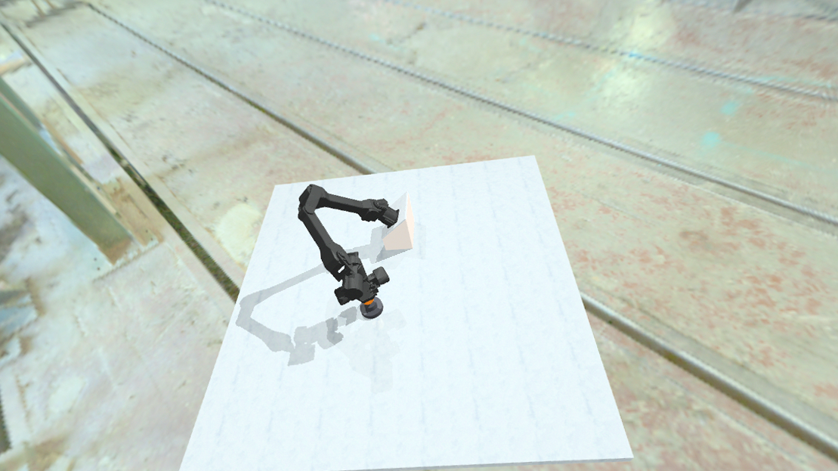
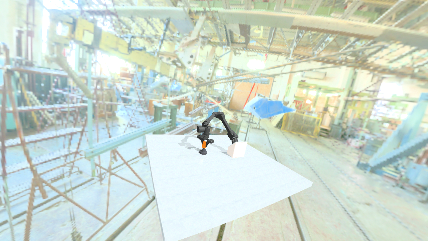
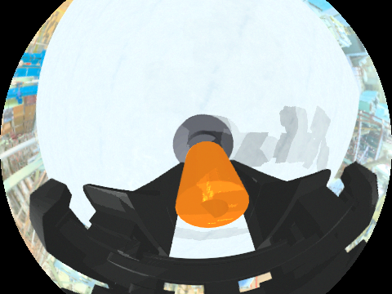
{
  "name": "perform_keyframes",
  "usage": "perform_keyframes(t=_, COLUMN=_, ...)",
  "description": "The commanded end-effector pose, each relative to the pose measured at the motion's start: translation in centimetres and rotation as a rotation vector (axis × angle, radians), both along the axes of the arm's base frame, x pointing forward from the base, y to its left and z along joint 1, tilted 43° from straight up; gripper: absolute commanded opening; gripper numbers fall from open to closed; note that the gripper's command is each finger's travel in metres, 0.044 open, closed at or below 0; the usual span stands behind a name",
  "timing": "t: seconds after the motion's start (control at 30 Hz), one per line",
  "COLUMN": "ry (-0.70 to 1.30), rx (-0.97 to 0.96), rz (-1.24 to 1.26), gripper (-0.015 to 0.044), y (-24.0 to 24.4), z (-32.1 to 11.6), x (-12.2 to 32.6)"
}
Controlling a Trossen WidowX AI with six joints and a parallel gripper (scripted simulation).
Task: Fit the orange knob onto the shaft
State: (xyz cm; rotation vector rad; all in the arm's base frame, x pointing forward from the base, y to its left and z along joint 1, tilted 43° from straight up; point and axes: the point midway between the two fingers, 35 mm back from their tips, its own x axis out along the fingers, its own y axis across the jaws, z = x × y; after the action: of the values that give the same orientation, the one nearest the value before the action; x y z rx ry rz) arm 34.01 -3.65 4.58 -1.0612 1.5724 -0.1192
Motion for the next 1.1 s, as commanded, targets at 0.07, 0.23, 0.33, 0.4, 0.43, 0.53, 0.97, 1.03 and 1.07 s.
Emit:
perform_keyframes(t=0.07, ry=0.025, rx=-0.001, rz=0.029, gripper=0.0, y=-0.11, z=-0.23, x=0.04)
perform_keyframes(t=0.23, ry=0.025, rx=-0.001, rz=0.029, gripper=0.0, y=-0.09, z=-0.34, x=-0.03)
perform_keyframes(t=0.33, ry=0.025, rx=-0.001, rz=0.029, gripper=0.0, y=-0.12, z=-0.37, x=-0.03)
perform_keyframes(t=0.4, ry=0.025, rx=-0.001, rz=0.029, gripper=0.0, y=-0.09, z=-0.32, x=-0.03)
perform_keyframes(t=0.43, ry=0.025, rx=-0.001, rz=0.029, gripper=0.0, y=-0.09, z=-0.32, x=-0.03)
perform_keyframes(t=0.53, ry=0.025, rx=-0.001, rz=0.029, gripper=0.0, y=-0.14, z=-0.34, x=-0.02)
perform_keyframes(t=0.97, ry=0.025, rx=-0.001, rz=0.029, gripper=0.0, y=0.02, z=0.0, x=0.01)
perform_keyframes(t=1.03, ry=0.025, rx=-0.001, rz=0.029, gripper=0.0, y=0.06, z=0.1, x=0.03)
perform_keyframes(t=1.07, ry=0.025, rx=-0.001, rz=0.029, gripper=0.0, y=0.08, z=0.13, x=0.05)
